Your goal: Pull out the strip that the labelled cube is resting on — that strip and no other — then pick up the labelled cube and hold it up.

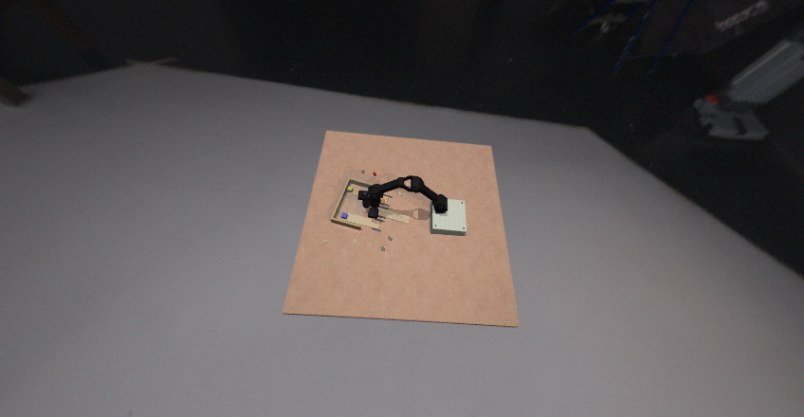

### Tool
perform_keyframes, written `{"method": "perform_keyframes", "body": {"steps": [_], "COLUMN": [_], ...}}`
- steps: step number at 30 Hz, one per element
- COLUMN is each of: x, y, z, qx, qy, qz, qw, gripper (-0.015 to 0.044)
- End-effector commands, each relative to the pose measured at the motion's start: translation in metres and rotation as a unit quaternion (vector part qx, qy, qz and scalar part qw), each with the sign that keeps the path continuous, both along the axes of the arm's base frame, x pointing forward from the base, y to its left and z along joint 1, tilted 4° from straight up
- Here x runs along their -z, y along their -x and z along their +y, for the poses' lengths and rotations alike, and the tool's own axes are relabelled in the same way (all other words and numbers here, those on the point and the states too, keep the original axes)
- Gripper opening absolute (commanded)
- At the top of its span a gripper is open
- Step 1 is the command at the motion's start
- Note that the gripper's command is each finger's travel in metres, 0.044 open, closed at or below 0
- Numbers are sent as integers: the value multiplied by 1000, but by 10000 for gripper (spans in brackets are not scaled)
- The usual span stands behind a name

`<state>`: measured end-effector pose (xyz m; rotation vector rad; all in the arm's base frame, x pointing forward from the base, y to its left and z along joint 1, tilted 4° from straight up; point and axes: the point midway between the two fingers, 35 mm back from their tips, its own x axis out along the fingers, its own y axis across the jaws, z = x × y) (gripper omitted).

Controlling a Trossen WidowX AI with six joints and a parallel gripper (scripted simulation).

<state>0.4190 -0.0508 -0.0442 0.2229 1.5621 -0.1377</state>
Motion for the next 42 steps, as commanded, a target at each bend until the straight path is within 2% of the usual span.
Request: {"method": "perform_keyframes", "body": {"steps": [1,2,17,23,37,42], "x": [-1,-2,-40,-42,-41,-51], "y": [0,2,57,65,114,115], "z": [0,0,5,6,12,12], "qx": [0,0,0,0,0,0], "qy": [0,0,1,1,1,1], "qz": [0,0,3,3,5,5], "qw": [1000,1000,1000,1000,1000,1000], "gripper": [20,0,0,0,0,0]}}
